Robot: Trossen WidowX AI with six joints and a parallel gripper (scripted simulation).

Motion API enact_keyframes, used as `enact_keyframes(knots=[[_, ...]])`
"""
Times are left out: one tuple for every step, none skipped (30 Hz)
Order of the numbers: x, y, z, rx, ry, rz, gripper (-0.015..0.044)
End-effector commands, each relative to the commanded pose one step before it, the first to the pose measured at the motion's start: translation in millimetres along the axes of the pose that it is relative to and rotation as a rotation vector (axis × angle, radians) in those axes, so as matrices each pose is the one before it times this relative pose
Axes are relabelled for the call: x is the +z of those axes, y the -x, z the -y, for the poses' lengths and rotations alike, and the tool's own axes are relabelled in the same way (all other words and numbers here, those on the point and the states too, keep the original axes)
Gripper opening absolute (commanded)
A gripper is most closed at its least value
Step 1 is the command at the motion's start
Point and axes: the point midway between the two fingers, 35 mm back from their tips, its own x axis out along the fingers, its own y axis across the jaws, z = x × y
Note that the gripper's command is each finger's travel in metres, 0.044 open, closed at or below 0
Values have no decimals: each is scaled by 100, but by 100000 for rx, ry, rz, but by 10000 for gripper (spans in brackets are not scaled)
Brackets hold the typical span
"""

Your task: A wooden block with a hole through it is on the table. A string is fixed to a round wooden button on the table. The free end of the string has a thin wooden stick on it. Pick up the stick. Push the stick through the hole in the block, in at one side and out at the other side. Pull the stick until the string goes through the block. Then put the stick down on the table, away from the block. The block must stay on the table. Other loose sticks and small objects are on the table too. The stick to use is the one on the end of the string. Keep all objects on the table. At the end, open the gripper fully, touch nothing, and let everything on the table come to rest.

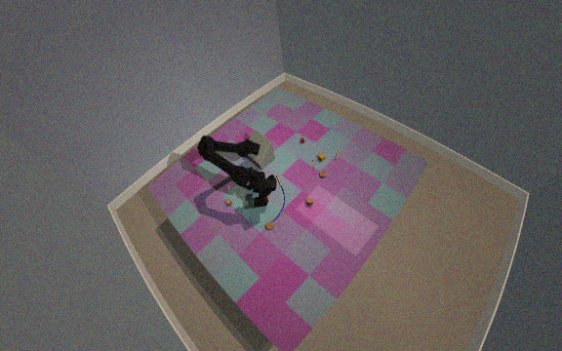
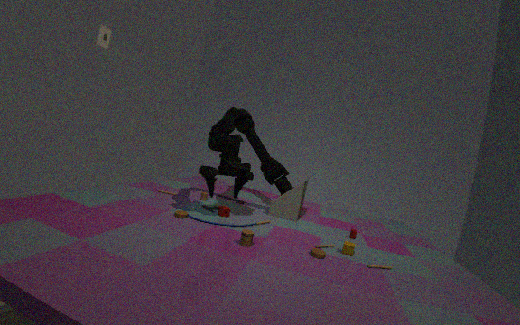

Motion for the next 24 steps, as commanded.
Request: enact_keyframes(knots=[[206,-535,-739,-850,8457,-3536,440],[0,0,0,0,0,0,440],[0,0,0,0,0,0,440],[0,0,0,0,0,0,440],[0,0,0,0,0,0,440],[0,0,0,0,0,0,440],[0,0,0,0,0,0,440],[0,0,0,0,0,0,440],[0,0,0,0,0,0,440],[0,0,0,0,0,0,440],[-6,55,72,1,-544,270,440],[-5,56,72,2,-544,270,440],[6,-1,-9,0,62,-9,414],[0,0,0,0,0,0,387],[0,0,0,0,0,0,361],[0,0,0,0,0,0,335],[0,0,0,0,0,0,309],[0,0,0,0,0,0,282],[0,0,0,0,0,0,256],[0,0,0,0,0,0,242],[0,0,0,0,0,0,242],[0,0,0,0,0,0,242],[0,0,0,0,0,0,242],[0,0,0,0,0,0,242]])
